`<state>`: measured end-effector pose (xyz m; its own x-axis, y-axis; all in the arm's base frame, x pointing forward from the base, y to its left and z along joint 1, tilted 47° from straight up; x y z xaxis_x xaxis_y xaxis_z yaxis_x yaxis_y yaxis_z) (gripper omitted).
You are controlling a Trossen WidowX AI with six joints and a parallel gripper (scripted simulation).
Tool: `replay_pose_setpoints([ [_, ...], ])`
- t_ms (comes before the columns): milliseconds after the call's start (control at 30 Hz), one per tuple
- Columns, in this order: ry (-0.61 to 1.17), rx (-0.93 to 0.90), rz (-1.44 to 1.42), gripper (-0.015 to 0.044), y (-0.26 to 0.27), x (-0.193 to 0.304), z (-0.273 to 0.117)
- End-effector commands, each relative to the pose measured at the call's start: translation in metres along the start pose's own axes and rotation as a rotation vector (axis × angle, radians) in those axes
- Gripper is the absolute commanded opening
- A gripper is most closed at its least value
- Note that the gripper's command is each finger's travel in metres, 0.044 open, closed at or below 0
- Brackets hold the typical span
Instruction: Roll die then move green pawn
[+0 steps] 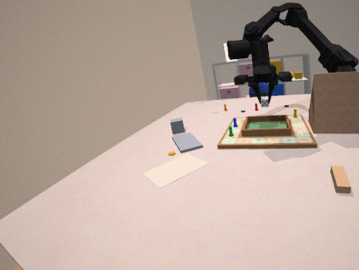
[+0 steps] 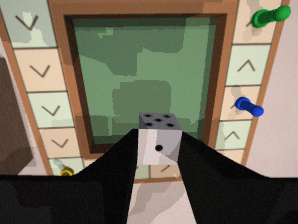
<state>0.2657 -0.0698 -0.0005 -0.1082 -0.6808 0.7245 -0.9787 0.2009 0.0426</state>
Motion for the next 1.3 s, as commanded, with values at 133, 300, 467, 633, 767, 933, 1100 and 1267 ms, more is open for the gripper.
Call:
replay_pose_setpoints([
  [133, -0.002, -0.007, -0.082, 0.0, 0.001, -0.014, 0.004],
  [300, -0.14, -0.057, -0.086, 0.0, 0.006, -0.013, 0.01],
  [467, -0.303, -0.087, -0.089, 0.0, 0.009, -0.013, 0.015],
  [633, -0.467, -0.087, -0.089, 0.0, 0.011, -0.014, 0.018],
  [767, -0.595, -0.064, -0.087, 0.0, 0.011, -0.013, 0.019],
  [933, -0.747, -0.009, -0.081, 0.0, 0.012, -0.012, 0.021],
  [1100, -0.844, 0.048, -0.075, 0.0, 0.011, -0.011, 0.021],
  [1267, -0.844, 0.048, -0.075, 0.0, 0.003, 0.011, -0.005],
])
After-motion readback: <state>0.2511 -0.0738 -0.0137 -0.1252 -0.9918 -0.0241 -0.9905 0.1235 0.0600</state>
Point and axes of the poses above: the point midway between the two fingers, 35 mm back from their tips, its own z axis out along the fingers, its own y axis across the jaws, x = y × z, the point moved 1 cm from there along -z, back along the fingers, and after that the axes turned 6 degrees about -z, right-handed, at the moved point
